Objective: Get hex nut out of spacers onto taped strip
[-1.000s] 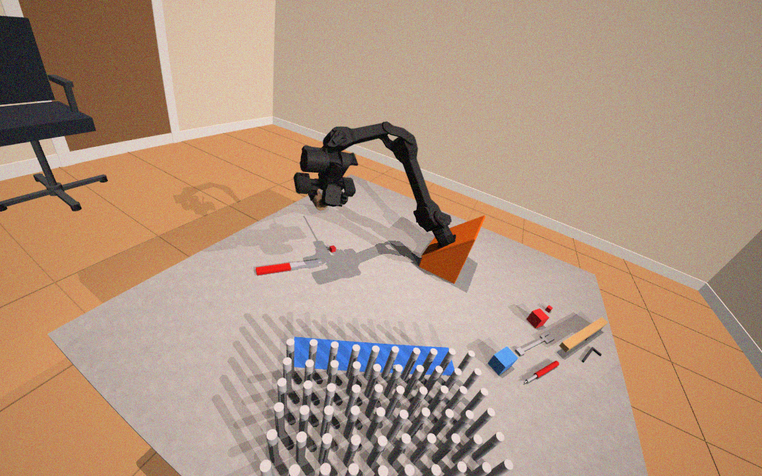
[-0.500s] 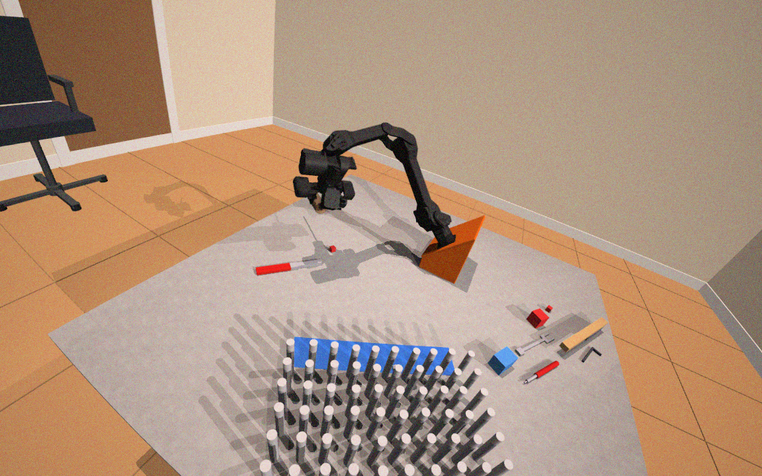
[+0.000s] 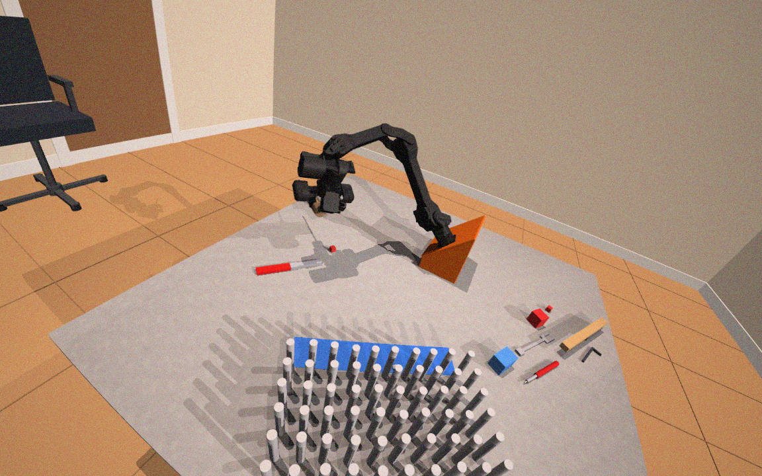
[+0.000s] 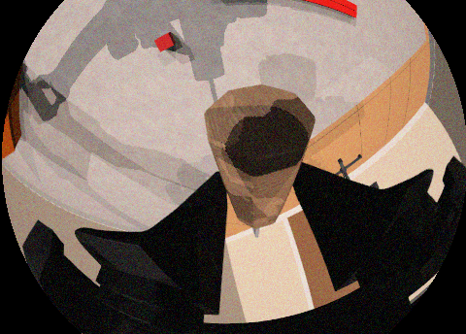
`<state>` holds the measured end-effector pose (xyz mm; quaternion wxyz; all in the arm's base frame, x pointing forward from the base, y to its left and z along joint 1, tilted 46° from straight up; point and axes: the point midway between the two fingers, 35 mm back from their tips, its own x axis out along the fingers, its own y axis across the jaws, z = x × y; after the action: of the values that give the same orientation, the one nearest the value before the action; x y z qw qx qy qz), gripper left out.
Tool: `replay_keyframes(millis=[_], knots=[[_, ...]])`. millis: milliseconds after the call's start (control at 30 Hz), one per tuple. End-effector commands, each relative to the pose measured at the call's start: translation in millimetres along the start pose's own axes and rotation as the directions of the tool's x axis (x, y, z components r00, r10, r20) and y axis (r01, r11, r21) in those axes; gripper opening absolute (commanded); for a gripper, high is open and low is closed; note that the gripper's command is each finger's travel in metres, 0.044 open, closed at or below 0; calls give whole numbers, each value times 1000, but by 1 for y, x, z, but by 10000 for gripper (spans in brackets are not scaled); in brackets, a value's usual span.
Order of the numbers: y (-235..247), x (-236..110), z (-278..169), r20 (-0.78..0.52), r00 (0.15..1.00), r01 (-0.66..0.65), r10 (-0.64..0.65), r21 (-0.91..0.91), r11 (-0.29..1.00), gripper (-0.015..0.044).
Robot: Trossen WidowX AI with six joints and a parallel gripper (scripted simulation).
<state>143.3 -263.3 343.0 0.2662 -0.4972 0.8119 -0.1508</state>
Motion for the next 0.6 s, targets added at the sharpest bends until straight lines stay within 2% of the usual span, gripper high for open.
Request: replay_keyframes(millis=[0,567], knots=[[0,2,2,1,1000,-1,1,-6,1000,0],[0,12,9,6,1000,-6,6,-3,1000,0]])
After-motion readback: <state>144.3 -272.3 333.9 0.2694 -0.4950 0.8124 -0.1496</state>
